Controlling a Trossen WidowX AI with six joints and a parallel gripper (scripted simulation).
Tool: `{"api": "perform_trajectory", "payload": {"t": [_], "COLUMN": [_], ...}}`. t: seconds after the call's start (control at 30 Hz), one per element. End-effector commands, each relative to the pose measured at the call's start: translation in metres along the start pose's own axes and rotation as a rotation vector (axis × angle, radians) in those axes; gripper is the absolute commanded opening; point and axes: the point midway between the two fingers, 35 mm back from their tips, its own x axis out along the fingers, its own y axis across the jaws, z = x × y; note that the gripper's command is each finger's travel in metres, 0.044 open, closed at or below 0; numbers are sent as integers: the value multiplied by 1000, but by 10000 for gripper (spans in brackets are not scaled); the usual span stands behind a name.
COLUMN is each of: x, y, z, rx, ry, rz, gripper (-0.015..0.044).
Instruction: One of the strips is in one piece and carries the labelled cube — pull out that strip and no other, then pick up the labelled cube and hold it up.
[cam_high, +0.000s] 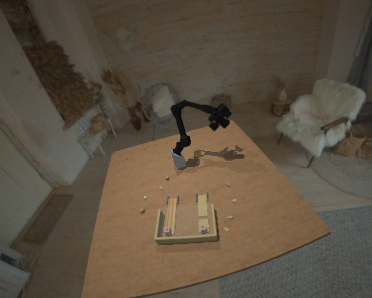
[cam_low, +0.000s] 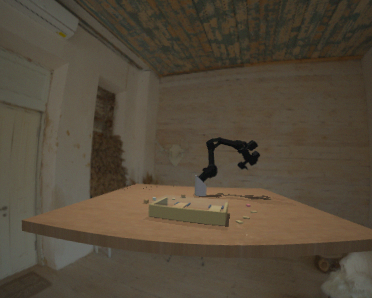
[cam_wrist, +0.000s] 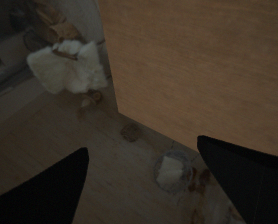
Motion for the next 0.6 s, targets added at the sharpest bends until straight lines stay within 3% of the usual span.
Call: {"api": "perform_trajectory", "payload": {"t": [0.0, 0.23, 0.57], "x": [0, -31, -116], "y": [0, -23, -75], "z": [3, 100, 203], "rx": [-2, -66, -181], "ry": [-10, -363, -745], "rz": [0, -30, -152], "gripper": [400, 400, 400]}}
